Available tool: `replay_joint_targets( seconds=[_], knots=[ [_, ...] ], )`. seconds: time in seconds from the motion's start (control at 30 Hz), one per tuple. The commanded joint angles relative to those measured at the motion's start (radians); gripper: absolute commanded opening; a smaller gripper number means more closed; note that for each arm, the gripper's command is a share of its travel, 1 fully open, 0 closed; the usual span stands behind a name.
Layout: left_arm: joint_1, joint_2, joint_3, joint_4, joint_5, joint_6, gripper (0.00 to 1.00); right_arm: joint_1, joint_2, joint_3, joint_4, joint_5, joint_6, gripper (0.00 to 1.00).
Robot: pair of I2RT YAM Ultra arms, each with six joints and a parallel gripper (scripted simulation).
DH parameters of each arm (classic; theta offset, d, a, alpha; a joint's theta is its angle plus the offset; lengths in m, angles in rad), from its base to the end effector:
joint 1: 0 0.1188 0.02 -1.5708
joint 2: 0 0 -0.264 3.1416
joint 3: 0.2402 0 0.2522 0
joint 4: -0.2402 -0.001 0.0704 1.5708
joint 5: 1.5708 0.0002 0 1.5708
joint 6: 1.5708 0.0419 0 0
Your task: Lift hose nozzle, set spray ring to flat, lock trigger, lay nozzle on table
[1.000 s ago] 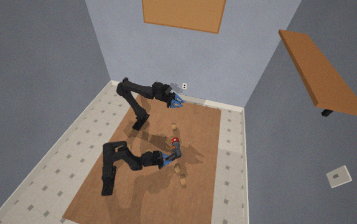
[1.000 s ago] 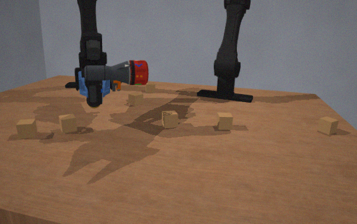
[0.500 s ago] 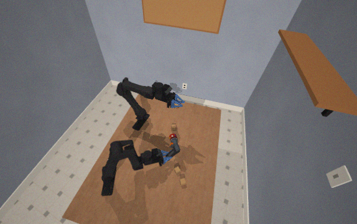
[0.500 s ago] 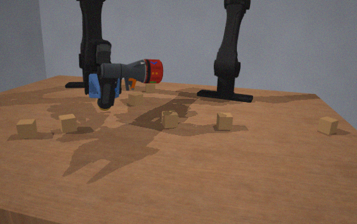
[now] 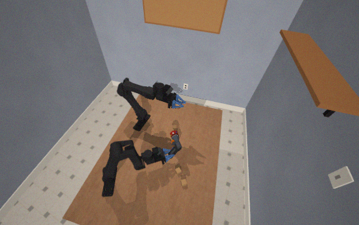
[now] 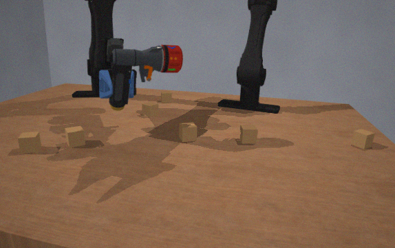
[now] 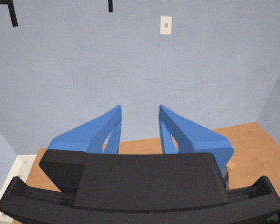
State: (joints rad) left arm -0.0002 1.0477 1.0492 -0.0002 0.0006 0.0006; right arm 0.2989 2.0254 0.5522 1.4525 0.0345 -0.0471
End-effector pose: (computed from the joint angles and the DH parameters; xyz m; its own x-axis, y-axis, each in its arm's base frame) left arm 0.2453 0.0009 0.4078 0.0013 0.0006 -1.0000 0.0008 1.0000 0.0006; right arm 0.3172 0.0973 0.1155 -0.0075 -0.0515 -0.9986 -0.2620 0.9639 -0.0478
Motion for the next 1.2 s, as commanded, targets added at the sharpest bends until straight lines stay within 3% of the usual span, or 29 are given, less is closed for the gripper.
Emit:
replay_joint_targets(
  seconds=[0.0, 1.17],
  knots=[
    [0.005, -0.020, -0.018, 0.012, -0.005, -0.006, 0.37, 0.012, -0.050, 0.043, 0.118, 0.004, 0.021, 0.36],
    [0.005, -0.020, -0.018, 0.012, -0.005, -0.006, 0.37, 0.006, -0.066, 0.036, 0.118, 0.006, 0.021, 0.36]
  ],
)
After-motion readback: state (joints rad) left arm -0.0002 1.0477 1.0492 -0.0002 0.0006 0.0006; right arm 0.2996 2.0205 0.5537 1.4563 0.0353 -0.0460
